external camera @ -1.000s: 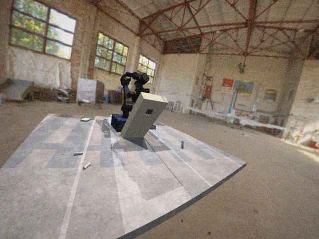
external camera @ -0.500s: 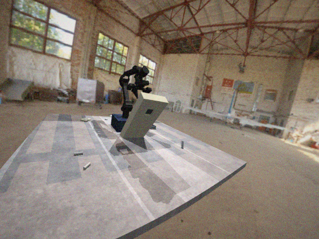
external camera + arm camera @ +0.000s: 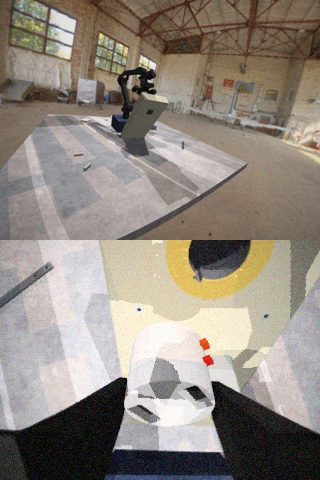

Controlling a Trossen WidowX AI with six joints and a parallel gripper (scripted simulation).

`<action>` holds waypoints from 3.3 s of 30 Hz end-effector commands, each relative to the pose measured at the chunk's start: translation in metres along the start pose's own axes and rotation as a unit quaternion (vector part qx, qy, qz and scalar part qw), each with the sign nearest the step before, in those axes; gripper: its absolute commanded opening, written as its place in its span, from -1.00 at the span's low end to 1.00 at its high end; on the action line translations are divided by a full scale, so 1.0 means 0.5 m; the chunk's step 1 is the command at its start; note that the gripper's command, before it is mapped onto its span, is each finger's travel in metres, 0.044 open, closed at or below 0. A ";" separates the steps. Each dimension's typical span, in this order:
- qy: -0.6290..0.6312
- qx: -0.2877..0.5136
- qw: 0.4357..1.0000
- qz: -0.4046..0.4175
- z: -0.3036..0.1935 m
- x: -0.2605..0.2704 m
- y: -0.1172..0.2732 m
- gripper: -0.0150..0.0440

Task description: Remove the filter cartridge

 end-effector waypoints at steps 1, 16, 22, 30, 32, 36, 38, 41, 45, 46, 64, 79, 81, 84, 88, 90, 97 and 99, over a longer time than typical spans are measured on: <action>-0.003 -0.006 1.000 -0.003 0.009 0.019 0.000 -0.49; 0.020 -0.007 1.000 0.010 0.014 0.088 -0.007 -0.49; 0.099 -0.016 0.994 0.053 0.008 0.143 -0.009 -0.49; 0.202 -0.031 0.973 0.110 -0.009 0.217 -0.006 -0.49; 0.228 -0.035 0.965 0.124 -0.015 0.235 -0.004 -0.49; 0.277 -0.043 0.948 0.150 -0.029 0.269 0.000 -0.49; 0.301 -0.047 0.939 0.163 -0.037 0.285 0.003 -0.49; 0.336 -0.053 0.923 0.182 -0.050 0.309 0.008 -0.49; 0.382 -0.062 0.899 0.206 -0.069 0.341 0.016 -0.49; 0.393 -0.064 0.892 0.213 -0.074 0.348 0.018 -0.49; 0.503 -0.086 0.815 0.275 -0.157 0.441 0.018 -0.49; 0.595 -0.098 0.728 0.326 -0.315 0.528 -0.029 -0.49; 0.606 -0.099 0.715 0.333 -0.338 0.534 -0.035 -0.49; 0.623 -0.101 0.696 0.342 -0.373 0.541 -0.043 -0.49; 0.645 -0.104 0.668 0.355 -0.421 0.547 -0.052 -0.49; 0.656 -0.106 0.654 0.361 -0.444 0.548 -0.057 -0.49; 0.680 -0.109 0.622 0.374 -0.496 0.546 -0.067 -0.49; 0.680 -0.109 0.622 0.374 -0.497 0.546 -0.068 -0.49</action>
Point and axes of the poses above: the point midway between the two fingers, 35 mm back from their tips, its own y axis back along the fingers, its own x axis across the jaws, z = x × y, the point moved 5 cm from there along y, back along the fingers, and after that the axes turned 15 degrees about y, right-handed, at the moved point
